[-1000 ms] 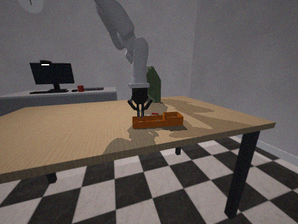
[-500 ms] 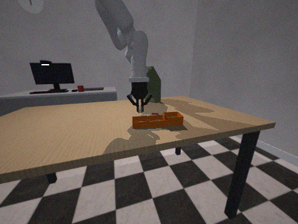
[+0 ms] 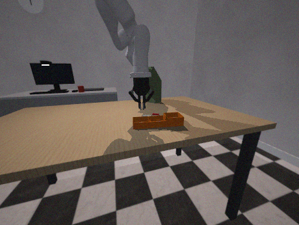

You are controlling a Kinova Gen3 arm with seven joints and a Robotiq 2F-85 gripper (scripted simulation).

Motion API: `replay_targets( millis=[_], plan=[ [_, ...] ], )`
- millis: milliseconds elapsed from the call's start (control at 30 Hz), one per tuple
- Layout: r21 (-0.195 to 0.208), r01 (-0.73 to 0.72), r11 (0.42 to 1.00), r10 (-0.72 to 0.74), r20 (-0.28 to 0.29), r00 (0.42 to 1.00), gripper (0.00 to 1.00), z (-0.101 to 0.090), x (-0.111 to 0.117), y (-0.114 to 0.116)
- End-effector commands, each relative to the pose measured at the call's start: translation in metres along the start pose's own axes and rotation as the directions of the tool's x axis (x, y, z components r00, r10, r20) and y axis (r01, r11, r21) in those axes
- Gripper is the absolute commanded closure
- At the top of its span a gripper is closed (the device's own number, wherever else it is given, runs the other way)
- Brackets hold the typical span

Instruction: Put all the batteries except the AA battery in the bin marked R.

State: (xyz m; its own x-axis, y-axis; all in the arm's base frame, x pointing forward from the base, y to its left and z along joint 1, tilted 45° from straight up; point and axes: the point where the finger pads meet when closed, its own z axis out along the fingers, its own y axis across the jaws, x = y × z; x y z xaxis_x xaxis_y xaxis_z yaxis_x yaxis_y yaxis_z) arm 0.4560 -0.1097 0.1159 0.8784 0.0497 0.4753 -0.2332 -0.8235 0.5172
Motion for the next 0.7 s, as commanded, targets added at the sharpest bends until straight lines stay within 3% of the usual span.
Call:
replay_targets(
  millis=[0,467,667],
  plan=[
    [0.0,-0.002,1.0,0.002,-0.003,1.0,0.91,-0.001,0.001,-0.015],
    [0.001,-0.002,1.0,0.002,-0.003,1.0,0.91,-0.001,-0.001,-0.079],
    [-0.001,0.008,1.0,-0.008,-0.003,1.0,0.91,-0.001,-0.001,-0.078]
  ],
)
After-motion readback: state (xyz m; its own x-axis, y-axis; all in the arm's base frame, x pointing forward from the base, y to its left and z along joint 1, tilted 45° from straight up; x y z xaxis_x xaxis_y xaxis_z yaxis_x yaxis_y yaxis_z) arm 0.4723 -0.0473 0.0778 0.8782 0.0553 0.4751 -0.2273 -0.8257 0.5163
